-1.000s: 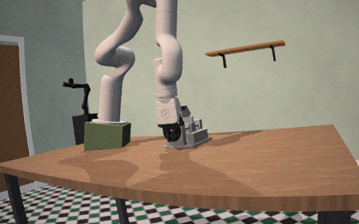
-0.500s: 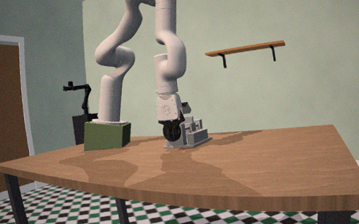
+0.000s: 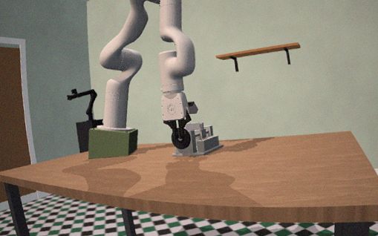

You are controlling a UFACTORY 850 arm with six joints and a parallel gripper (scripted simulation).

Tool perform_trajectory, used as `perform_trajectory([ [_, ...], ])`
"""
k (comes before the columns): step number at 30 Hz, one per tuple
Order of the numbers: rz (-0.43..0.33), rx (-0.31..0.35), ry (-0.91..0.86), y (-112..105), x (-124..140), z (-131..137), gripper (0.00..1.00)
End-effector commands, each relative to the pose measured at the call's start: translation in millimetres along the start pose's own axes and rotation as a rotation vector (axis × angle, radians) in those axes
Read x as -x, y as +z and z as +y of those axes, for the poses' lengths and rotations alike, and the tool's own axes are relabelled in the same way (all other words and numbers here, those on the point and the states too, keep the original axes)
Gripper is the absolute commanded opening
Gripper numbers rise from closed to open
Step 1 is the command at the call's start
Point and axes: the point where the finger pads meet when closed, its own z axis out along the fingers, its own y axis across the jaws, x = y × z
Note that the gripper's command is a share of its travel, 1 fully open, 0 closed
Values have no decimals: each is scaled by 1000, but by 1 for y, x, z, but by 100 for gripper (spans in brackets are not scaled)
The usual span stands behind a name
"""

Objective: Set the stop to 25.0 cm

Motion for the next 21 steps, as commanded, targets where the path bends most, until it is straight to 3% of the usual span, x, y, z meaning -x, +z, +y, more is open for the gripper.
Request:
perform_trajectory([
  [1,2,-12,1,-6,0,-12,6],
  [21,2,-12,1,-5,0,-31,6],
])
